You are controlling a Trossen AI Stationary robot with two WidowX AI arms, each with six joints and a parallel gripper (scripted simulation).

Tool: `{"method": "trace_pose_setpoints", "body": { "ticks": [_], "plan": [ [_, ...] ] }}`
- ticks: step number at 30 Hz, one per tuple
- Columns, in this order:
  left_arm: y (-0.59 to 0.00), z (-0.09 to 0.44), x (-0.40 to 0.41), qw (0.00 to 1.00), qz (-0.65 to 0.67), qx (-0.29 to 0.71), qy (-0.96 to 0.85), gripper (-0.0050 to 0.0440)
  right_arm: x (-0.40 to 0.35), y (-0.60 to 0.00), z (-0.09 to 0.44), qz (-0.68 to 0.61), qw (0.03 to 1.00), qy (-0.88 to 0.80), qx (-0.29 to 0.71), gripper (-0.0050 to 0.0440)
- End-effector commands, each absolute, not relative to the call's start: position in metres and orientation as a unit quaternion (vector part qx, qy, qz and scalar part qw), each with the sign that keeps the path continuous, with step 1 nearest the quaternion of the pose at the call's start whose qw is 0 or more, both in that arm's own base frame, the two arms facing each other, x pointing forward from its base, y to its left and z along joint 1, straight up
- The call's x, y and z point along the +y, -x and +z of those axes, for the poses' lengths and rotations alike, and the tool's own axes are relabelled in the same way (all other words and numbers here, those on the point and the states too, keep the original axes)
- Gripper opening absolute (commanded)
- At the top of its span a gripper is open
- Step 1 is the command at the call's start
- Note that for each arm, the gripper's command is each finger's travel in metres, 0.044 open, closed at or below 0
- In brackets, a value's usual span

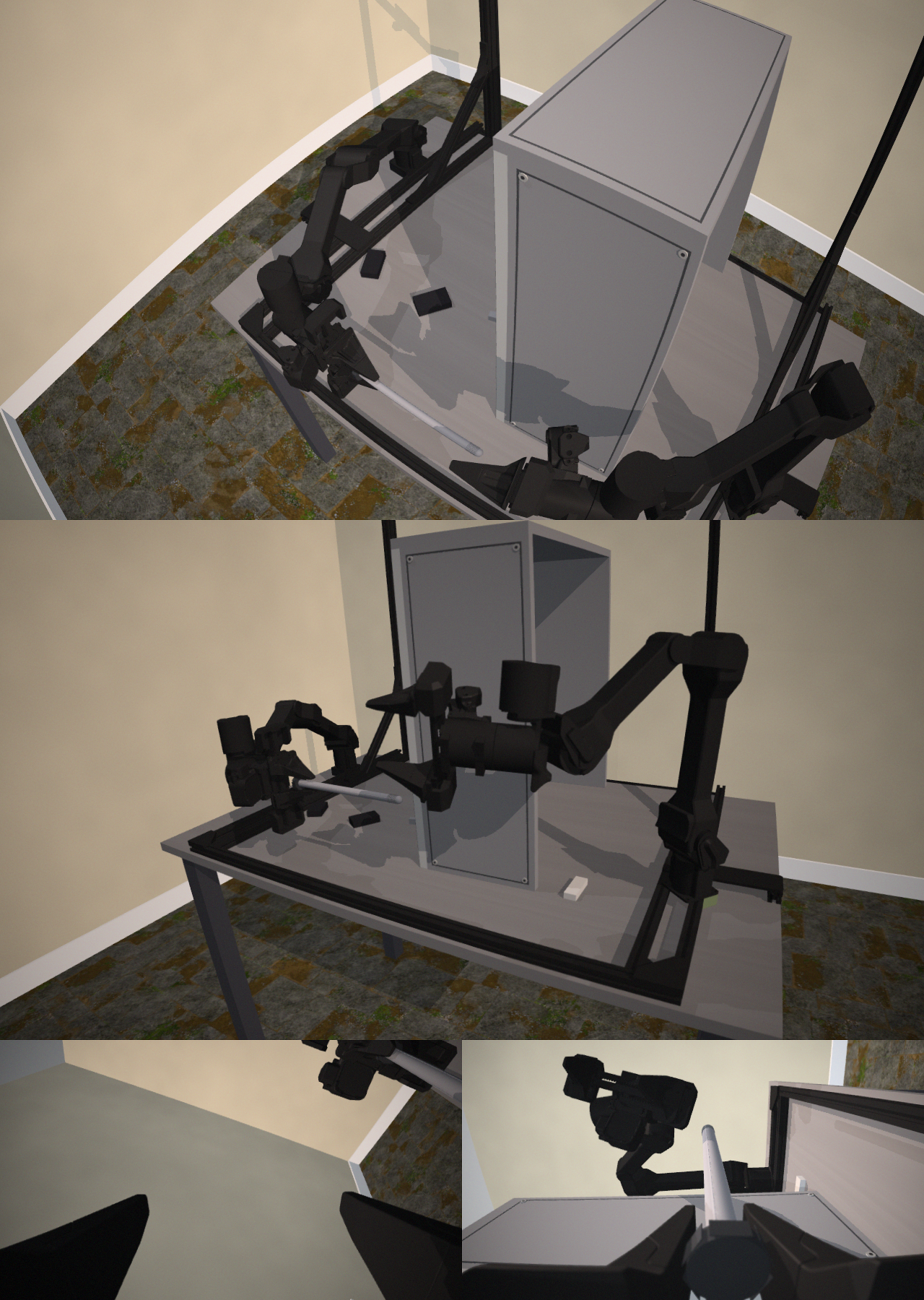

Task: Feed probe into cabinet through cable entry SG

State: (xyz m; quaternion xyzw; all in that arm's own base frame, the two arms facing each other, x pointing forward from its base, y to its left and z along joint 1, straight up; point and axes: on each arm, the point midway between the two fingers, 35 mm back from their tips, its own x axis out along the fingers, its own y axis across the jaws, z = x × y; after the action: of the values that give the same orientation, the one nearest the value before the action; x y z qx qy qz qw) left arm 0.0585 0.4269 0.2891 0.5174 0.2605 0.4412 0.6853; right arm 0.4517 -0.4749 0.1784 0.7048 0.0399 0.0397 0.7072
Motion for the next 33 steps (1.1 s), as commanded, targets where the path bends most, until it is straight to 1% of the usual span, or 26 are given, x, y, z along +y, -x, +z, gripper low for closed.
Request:
{"method": "trace_pose_setpoints", "body": {
  "ticks": [1,5,11,12,14,17,23,28,33],
  "plan": [
    [-0.051,0.359,0.404,0.671,0.498,0.209,-0.508,0.0440,-0.475,-0.452,0.179,0.039,0.706,-0.706,0.039,0.0000],
    [-0.044,0.426,0.367,0.661,0.549,0.143,-0.491,0.0440,-0.475,-0.452,0.179,0.039,0.706,-0.706,0.039,0.0000],
    [-0.032,0.521,0.279,0.641,0.612,0.012,-0.463,0.0440,-0.475,-0.452,0.179,0.039,0.706,-0.706,0.039,0.0000],
    [-0.030,0.534,0.262,0.638,0.619,-0.011,-0.458,0.0440,-0.475,-0.452,0.179,0.039,0.706,-0.706,0.039,0.0000],
    [-0.030,0.534,0.262,0.638,0.619,-0.011,-0.458,0.0440,-0.475,-0.452,0.179,0.039,0.706,-0.706,0.039,0.0000],
    [-0.023,0.575,0.193,0.625,0.636,-0.104,-0.441,0.0440,-0.475,-0.452,0.179,0.039,0.706,-0.706,0.039,0.0000],
    [-0.012,0.613,0.082,0.605,0.634,-0.242,-0.415,0.0440,-0.475,-0.452,0.179,0.039,0.706,-0.706,0.039,0.0000],
    [-0.002,0.623,-0.022,0.587,0.606,-0.366,-0.393,0.0440,-0.475,-0.452,0.179,0.039,0.706,-0.706,0.039,0.0000],
    [-0.001,0.622,-0.034,0.585,0.602,-0.379,-0.390,0.0440,-0.475,-0.452,0.179,0.039,0.706,-0.706,0.039,0.0000]
  ]
}}
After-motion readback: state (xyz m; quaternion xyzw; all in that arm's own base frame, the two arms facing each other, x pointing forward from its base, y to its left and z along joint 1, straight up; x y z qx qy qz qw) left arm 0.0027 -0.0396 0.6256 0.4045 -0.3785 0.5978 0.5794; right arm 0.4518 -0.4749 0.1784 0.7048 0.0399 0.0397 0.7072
